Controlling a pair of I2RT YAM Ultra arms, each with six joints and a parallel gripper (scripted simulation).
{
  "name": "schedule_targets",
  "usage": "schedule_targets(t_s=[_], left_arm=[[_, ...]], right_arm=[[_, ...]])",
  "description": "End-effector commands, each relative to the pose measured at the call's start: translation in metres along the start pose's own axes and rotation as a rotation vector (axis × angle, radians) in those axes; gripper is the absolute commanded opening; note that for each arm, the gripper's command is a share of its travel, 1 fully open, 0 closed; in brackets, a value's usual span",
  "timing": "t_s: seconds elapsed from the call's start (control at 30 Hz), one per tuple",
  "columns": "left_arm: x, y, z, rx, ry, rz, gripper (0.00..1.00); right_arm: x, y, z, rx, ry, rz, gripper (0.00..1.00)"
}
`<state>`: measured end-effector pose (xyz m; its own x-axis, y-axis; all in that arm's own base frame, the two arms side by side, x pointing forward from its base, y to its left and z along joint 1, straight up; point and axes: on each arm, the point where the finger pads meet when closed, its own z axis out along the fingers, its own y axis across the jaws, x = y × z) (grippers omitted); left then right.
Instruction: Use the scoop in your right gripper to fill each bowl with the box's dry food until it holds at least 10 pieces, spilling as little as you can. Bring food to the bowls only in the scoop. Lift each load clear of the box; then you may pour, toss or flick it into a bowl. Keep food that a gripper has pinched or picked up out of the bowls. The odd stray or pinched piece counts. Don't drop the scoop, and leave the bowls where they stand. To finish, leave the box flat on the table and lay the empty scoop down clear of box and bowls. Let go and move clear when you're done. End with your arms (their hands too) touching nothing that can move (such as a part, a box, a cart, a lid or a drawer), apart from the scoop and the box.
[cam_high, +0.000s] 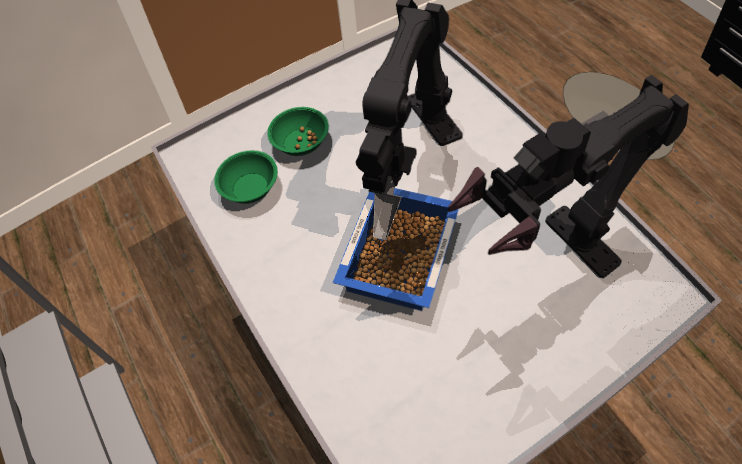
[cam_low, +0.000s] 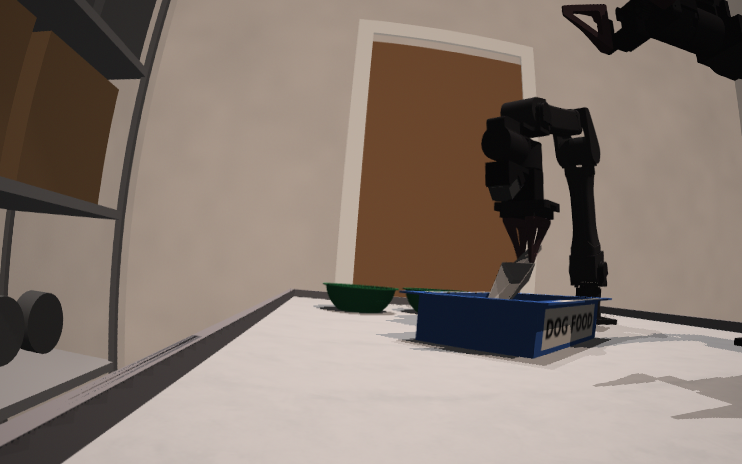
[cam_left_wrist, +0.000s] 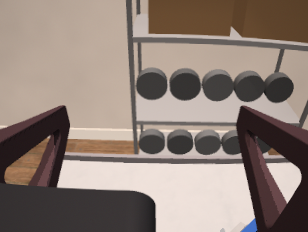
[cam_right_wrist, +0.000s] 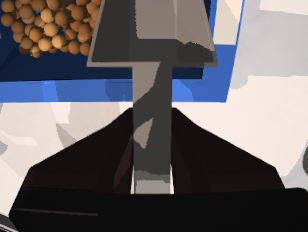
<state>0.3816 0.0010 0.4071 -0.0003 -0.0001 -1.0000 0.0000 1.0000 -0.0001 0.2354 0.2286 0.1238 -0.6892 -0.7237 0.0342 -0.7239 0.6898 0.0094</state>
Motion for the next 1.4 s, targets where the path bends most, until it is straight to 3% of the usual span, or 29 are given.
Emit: schedule_targets(t_s=[0.0, 0.33, 0.53, 0.63, 0.73, 0.8, 0.87, 0.93, 0.97, 1.03, 1.27, 1.37], left_arm=[[-0.014, 0.000, -0.004, 0.000, -0.034, 0.000, 1.00], [-0.014, 0.000, -0.004, 0.000, -0.034, 0.000, 1.00], [-0.014, 0.000, -0.004, 0.000, -0.034, 0.000, 1.00], [-0.014, 0.000, -0.004, 0.000, -0.034, 0.000, 1.00], [-0.014, 0.000, -0.004, 0.000, -0.034, 0.000, 1.00], [-0.014, 0.000, -0.004, 0.000, -0.034, 0.000, 1.00], [-0.014, 0.000, -0.004, 0.000, -0.034, 0.000, 1.00], [-0.014, 0.000, -0.004, 0.000, -0.034, 0.000, 1.00], [-0.014, 0.000, -0.004, 0.000, -0.034, 0.000, 1.00], [-0.014, 0.000, -0.004, 0.000, -0.034, 0.000, 1.00], [-0.014, 0.000, -0.004, 0.000, -0.034, 0.000, 1.00], [-0.014, 0.000, -0.004, 0.000, -0.034, 0.000, 1.00]], right_arm=[[-0.010, 0.001, -0.017, -0.003, -0.063, -0.004, 0.00], [0.013, -0.004, -0.002, 0.006, -0.062, 0.005, 0.00], [0.001, 0.000, -0.018, 0.004, -0.108, -0.006, 0.00], [0.018, 0.000, 0.001, 0.000, -0.048, -0.005, 0.00], [0.001, 0.001, -0.017, -0.001, -0.107, -0.006, 0.00], [-0.003, 0.002, -0.001, -0.002, -0.072, -0.007, 0.00], [0.012, 0.003, 0.013, -0.003, -0.027, -0.009, 0.00], [0.004, 0.004, 0.003, -0.001, -0.070, -0.011, 0.00], [0.013, 0.005, 0.020, -0.003, -0.009, -0.012, 0.00], [0.004, 0.001, 0.010, -0.002, -0.045, -0.003, 0.00], [0.001, 0.003, 0.017, 0.002, -0.044, -0.005, 0.00], [-0.006, 0.002, 0.003, 0.002, -0.087, -0.006, 0.00]])
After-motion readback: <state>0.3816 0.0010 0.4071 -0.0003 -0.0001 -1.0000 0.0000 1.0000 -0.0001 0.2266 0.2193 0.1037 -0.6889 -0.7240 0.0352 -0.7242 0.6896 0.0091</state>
